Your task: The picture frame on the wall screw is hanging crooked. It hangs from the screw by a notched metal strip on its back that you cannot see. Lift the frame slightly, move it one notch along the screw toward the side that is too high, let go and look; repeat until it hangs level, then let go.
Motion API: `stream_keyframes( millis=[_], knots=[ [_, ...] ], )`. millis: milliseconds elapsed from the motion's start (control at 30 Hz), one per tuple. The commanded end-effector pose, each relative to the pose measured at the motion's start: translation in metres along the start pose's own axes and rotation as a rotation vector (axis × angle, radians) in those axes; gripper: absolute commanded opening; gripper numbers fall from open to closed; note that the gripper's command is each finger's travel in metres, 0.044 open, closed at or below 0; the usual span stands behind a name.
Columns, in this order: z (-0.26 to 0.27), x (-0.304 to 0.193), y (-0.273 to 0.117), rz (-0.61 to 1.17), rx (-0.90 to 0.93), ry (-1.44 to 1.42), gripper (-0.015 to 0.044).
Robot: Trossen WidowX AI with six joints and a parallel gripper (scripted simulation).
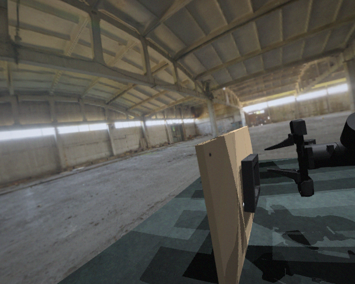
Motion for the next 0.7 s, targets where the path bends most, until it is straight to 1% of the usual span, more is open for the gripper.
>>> stream_keyframes(
  millis=[0, 667],
  knots=[
    [0.001, -0.003, 0.001, 0.011, -0.001, -0.005, 0.0260],
    [0.001, -0.004, 0.030, 0.012, 0.000, -0.005, 0.0260]
  ],
)
Point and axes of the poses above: the point midway between the two fingers, 35 mm back from their tips, its own y axis out along the fingers, its own z axis across the jaws, x = y × z, the point moved 2 cm from there along -y, back along the fingers, and after that the axes turned 11 degrees about y, right-handed, at the moved point
